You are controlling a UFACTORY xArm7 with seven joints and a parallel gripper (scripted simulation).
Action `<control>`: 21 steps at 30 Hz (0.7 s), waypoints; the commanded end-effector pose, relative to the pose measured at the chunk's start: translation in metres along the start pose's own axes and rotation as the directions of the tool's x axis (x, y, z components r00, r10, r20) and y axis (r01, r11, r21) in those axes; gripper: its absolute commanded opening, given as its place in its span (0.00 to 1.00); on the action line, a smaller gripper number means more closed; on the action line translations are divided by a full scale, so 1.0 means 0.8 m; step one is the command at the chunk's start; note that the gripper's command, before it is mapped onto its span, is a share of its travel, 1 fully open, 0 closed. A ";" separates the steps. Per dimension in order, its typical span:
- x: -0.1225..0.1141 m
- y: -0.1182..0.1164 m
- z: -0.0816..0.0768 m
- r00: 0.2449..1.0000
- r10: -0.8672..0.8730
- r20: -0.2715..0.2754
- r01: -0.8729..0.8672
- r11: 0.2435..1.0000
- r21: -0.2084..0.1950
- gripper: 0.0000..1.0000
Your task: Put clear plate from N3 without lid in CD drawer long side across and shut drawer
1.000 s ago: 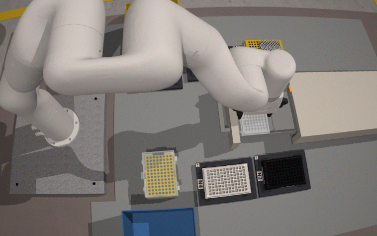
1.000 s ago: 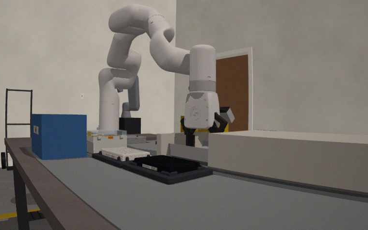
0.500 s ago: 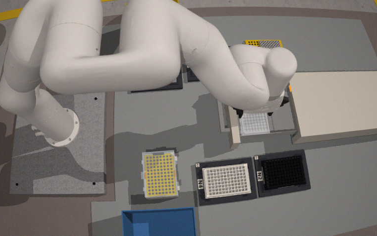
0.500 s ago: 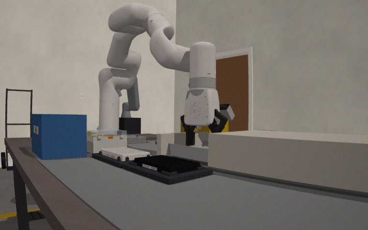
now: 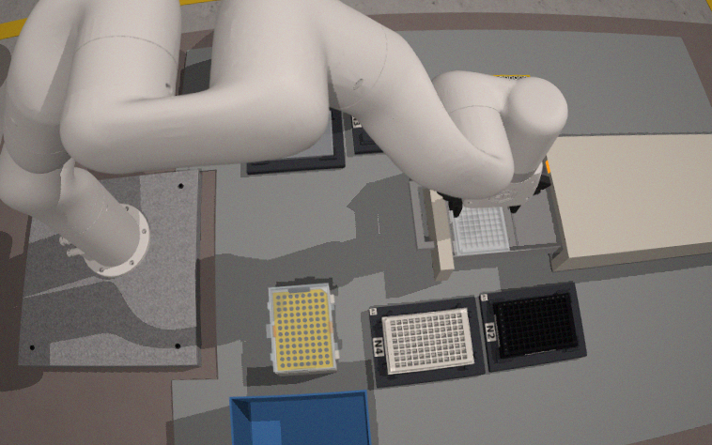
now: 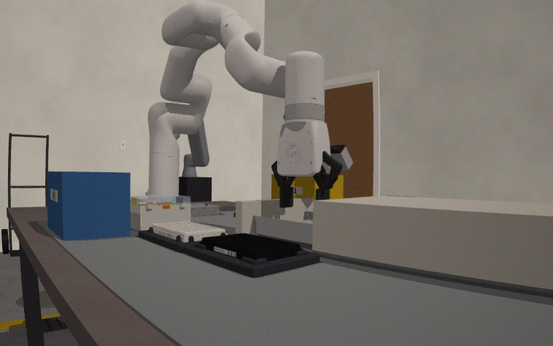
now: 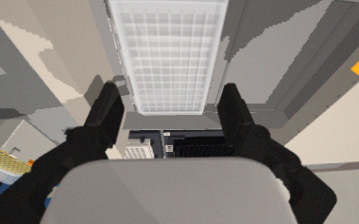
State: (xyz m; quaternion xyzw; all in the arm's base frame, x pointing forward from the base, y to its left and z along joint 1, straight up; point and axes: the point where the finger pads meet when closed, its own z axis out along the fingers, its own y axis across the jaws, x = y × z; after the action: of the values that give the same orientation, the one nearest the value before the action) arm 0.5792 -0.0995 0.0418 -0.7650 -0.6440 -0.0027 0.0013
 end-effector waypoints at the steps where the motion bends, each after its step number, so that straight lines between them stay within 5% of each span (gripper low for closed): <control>1: 0.000 0.002 -0.009 1.000 0.000 0.000 0.000 1.000 -0.004 1.00; 21: 0.000 0.002 -0.047 1.000 0.000 0.000 0.000 1.000 -0.004 1.00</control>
State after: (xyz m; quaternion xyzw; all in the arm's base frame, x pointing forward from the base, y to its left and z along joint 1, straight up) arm 0.5785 -0.0996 0.0713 -0.7650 -0.6440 -0.0021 0.0021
